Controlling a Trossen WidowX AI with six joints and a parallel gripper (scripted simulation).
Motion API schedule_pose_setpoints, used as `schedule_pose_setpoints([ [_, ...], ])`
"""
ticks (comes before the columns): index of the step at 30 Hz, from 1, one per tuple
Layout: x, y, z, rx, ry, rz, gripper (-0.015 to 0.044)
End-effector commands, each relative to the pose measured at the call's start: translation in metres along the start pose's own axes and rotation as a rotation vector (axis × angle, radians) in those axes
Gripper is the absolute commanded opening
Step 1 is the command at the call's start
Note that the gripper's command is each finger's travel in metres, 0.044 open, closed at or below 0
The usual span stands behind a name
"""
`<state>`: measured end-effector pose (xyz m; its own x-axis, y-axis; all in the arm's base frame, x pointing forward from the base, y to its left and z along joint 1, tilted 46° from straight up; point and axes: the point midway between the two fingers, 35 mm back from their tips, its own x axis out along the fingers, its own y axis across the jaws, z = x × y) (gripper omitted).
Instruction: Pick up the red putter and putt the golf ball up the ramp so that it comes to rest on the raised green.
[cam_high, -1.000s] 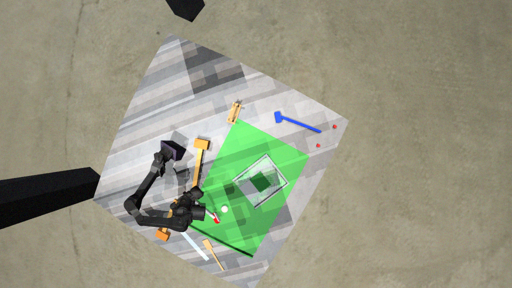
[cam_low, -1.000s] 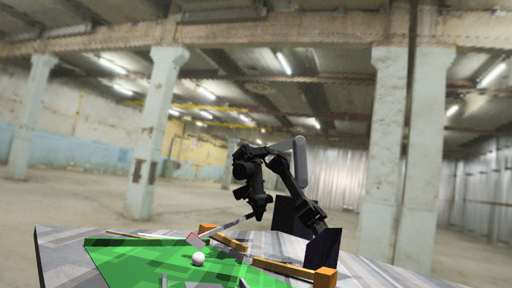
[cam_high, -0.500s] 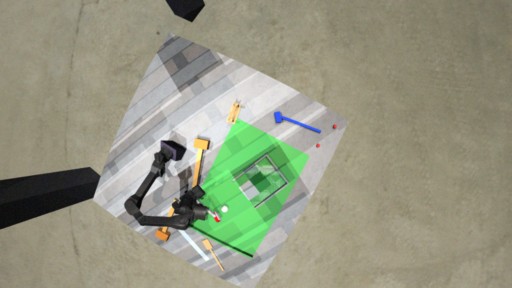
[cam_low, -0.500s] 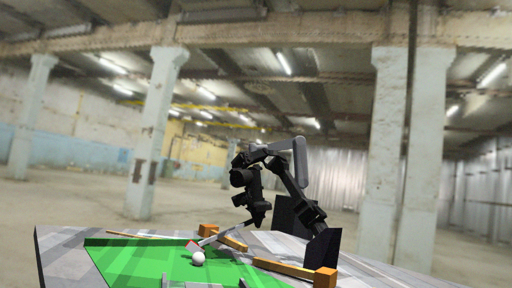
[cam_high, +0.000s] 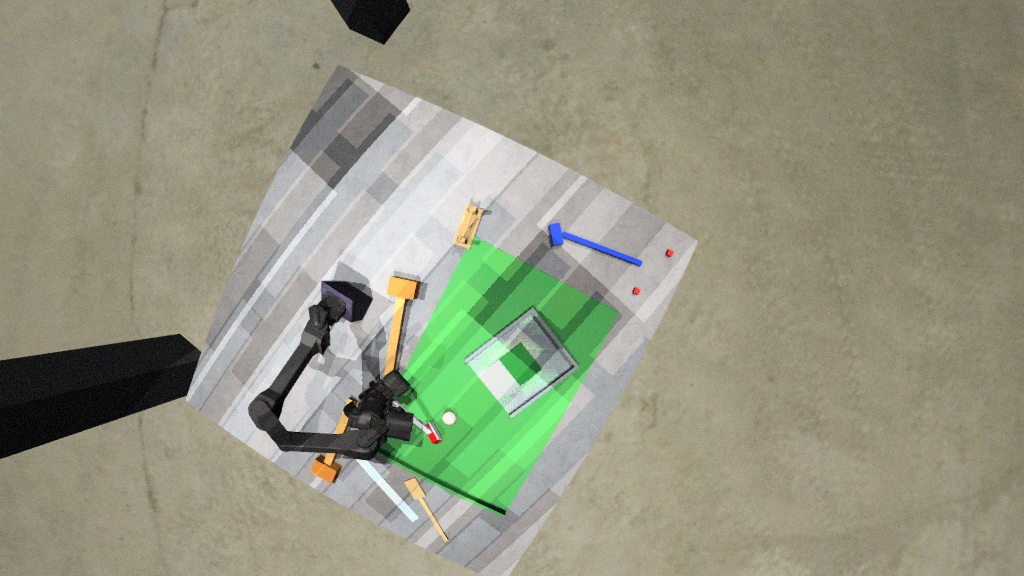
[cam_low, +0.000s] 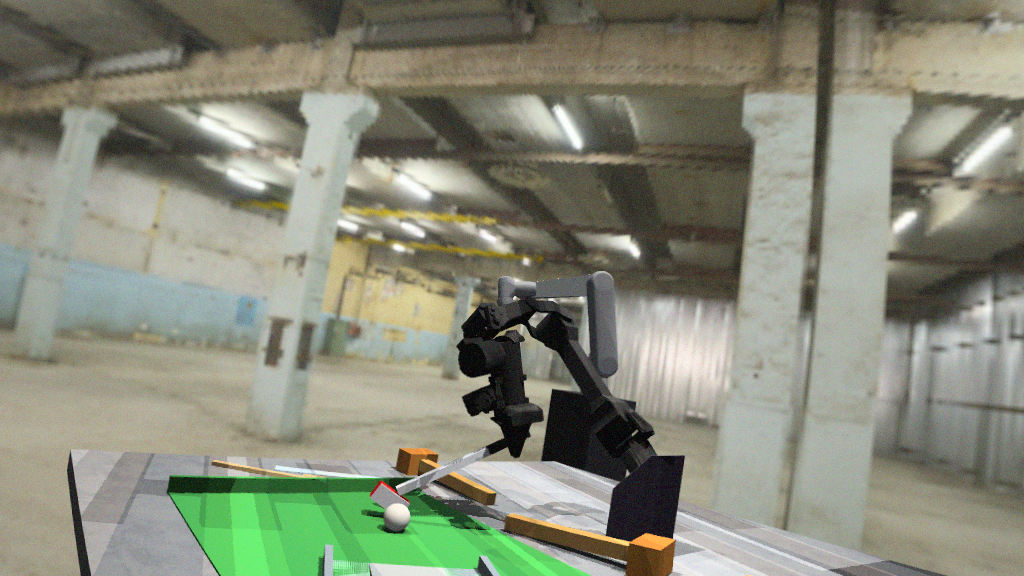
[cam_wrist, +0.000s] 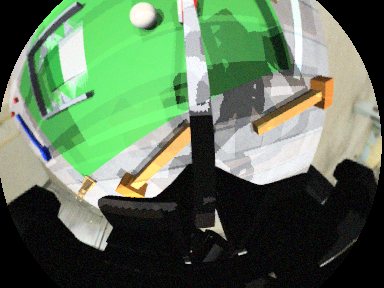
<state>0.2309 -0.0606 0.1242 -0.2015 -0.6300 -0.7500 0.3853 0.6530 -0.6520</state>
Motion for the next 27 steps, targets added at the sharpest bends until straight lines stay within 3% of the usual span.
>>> schedule_pose_setpoints([
  [1,0.000,-0.011,0.001,-0.004,-0.004,-0.003,0.0000],
  [14,0.002,-0.023,0.002,0.003,-0.004,-0.001,0.0000],
  [24,0.002,0.101,0.001,-0.006,-0.006,0.001,0.0000],
  [27,0.003,0.110,-0.001,-0.006,-0.006,0.000,0.0000],
])
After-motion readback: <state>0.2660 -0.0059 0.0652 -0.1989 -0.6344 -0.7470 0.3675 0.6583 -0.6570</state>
